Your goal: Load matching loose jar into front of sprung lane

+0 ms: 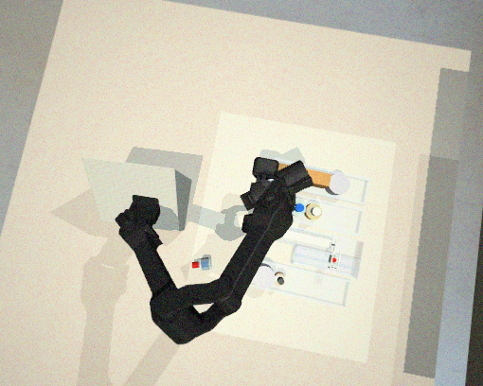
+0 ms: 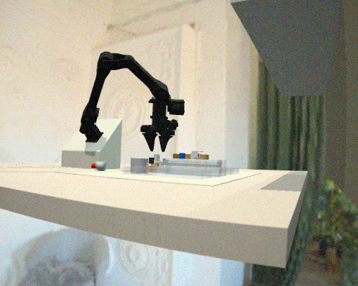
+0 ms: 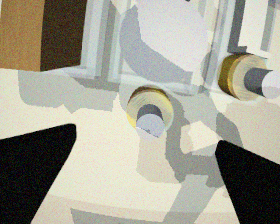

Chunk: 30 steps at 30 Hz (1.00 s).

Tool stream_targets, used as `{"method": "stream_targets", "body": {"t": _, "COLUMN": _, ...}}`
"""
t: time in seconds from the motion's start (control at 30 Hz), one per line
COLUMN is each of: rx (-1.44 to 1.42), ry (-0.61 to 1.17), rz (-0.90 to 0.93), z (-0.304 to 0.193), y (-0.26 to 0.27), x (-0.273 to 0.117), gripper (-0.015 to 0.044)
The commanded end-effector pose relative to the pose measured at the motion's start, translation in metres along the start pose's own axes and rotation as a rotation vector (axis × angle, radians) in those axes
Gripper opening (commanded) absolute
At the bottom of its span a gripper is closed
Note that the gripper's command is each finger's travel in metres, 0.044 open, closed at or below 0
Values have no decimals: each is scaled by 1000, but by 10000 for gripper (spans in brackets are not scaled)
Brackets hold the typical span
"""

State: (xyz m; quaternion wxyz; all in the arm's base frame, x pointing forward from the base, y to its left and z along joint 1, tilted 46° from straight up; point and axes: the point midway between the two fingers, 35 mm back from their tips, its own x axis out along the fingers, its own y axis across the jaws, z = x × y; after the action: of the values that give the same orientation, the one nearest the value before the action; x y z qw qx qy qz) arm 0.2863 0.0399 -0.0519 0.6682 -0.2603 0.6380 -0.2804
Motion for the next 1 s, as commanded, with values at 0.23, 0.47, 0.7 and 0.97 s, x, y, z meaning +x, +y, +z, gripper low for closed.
{"method": "stream_targets", "body": {"t": 0.23, "rx": -1, "ry": -7, "rz": -4, "z": 1, "y": -2, "x": 25, "gripper": 440}}
{"method": "stream_targets", "body": {"t": 0.47, "rx": -1, "ry": -7, "rz": -4, "z": 1, "y": -1, "x": 35, "gripper": 440}}
{"method": "stream_targets", "body": {"t": 0.7, "rx": -1, "ry": -7, "rz": -4, "z": 1, "y": -2, "x": 47, "gripper": 440}}
{"method": "stream_targets", "body": {"t": 0.97, "rx": -1, "ry": -7, "rz": -5, "z": 1, "y": -2, "x": 57, "gripper": 440}}
